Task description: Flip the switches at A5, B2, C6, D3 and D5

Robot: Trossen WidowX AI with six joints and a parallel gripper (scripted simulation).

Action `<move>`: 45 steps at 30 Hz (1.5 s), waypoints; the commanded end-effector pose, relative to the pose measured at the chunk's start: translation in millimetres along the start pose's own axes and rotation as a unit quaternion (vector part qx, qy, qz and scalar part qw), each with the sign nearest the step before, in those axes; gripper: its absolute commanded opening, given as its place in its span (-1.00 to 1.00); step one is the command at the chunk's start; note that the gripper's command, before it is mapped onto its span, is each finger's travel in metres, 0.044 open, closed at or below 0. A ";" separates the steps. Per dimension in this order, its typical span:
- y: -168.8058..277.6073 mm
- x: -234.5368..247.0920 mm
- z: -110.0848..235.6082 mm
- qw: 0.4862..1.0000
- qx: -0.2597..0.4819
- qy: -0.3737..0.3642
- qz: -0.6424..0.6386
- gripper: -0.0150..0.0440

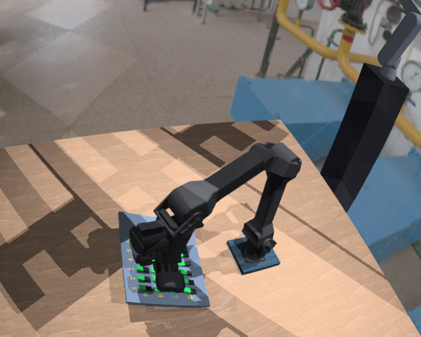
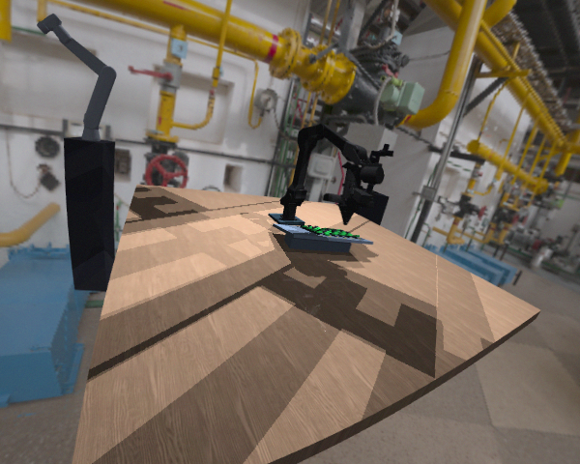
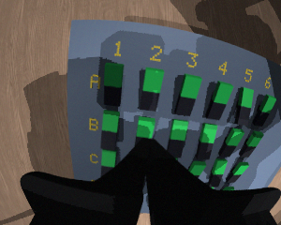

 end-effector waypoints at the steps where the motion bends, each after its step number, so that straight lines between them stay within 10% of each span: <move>1: 0.7 0.2 -10.7 1.000 0.005 0.001 0.003 -0.49; 45: 0.3 0.3 -24.8 1.000 0.005 0.001 0.003 -0.49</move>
Point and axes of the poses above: the point midway between the two fingers, 35 mm back from their tips, its own z axis back along the fingers, its own x axis across the jaws, y = z × x, the point moved 5 cm from there along z, back along the fingers, and after that the axes turned 12 degrees about -z, right-handed, at the moved point
